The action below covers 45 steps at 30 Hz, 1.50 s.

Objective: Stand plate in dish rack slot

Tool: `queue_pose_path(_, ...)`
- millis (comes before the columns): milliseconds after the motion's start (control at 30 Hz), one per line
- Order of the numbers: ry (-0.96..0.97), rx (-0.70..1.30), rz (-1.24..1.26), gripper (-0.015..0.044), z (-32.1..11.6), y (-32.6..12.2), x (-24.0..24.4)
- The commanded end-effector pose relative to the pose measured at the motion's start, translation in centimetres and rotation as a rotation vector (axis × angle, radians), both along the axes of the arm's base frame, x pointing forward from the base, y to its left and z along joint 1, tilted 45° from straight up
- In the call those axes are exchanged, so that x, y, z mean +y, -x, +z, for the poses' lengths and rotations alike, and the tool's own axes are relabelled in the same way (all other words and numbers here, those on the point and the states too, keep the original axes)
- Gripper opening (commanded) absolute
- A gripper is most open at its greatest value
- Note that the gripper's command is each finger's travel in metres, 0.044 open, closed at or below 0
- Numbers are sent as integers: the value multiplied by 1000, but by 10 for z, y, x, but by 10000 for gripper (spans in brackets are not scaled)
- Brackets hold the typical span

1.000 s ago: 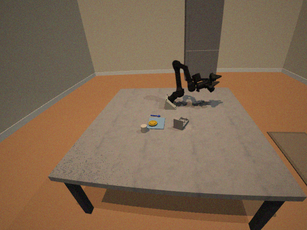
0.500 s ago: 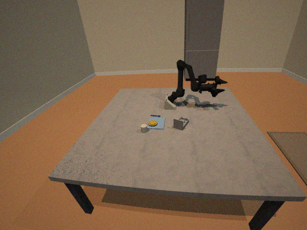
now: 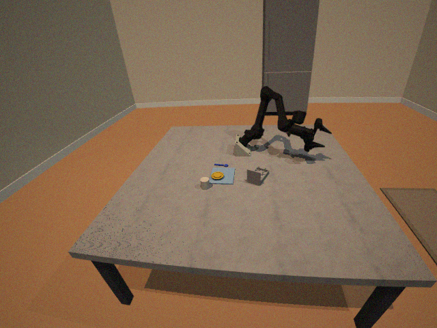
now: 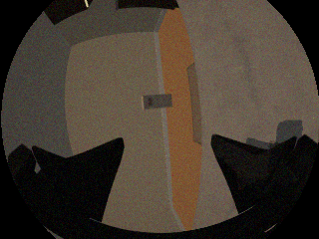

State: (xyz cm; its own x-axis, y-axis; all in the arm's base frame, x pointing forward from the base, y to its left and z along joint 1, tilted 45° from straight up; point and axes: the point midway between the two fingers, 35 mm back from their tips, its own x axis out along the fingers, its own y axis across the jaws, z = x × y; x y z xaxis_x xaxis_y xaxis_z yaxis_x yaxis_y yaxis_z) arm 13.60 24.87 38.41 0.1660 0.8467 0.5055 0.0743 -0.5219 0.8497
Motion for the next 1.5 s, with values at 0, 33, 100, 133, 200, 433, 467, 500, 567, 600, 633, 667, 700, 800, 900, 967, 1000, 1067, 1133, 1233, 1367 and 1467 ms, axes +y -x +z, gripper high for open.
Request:
queue_pose_path(0,87,-22,-84,400,-10,-26,8)
queue_pose_path(33,111,-28,-109,400,-12,-33,10)
queue_pose_path(100,160,-41,-156,400,-18,-47,12)
queue_pose_path(133,184,-47,-178,400,-21,-55,13)
queue_pose_path(200,235,-59,-222,400,-27,-69,14)
queue_pose_path(433,423,-99,-360,400,-53,-121,10)
queue_pose_path(467,452,-104,-377,400,-57,-129,9)
queue_pose_path(500,480,-109,-394,400,-62,-136,7)
queue_pose_path(567,537,-118,-424,400,-70,-150,3)
queue_pose_path(600,566,-122,-439,400,-75,-157,0)
queue_pose_path(633,594,-126,-452,400,-79,-164,-2)
queue_pose_path(667,625,-128,-466,400,-84,-171,-6)
queue_pose_path(700,657,-130,-480,400,-89,-179,-10)
queue_pose_path(800,752,-133,-516,400,-105,-200,-24)
queue_pose_path(900,845,-133,-543,400,-122,-220,-39)
queue_pose_path(967,906,-131,-556,400,-132,-231,-51)
queue_pose_path(1000,937,-131,-561,400,-138,-238,-57)
queue_pose_path(1067,1004,-129,-569,400,-150,-251,-72)
queue_pose_path(1133,1070,-125,-572,400,-162,-263,-88)
queue_pose_path(1233,1162,-117,-567,400,-180,-278,-113)
queue_pose_path(1367,1285,-95,-542,400,-207,-294,-154)
queue_pose_path(1467,1372,-69,-505,400,-229,-302,-190)
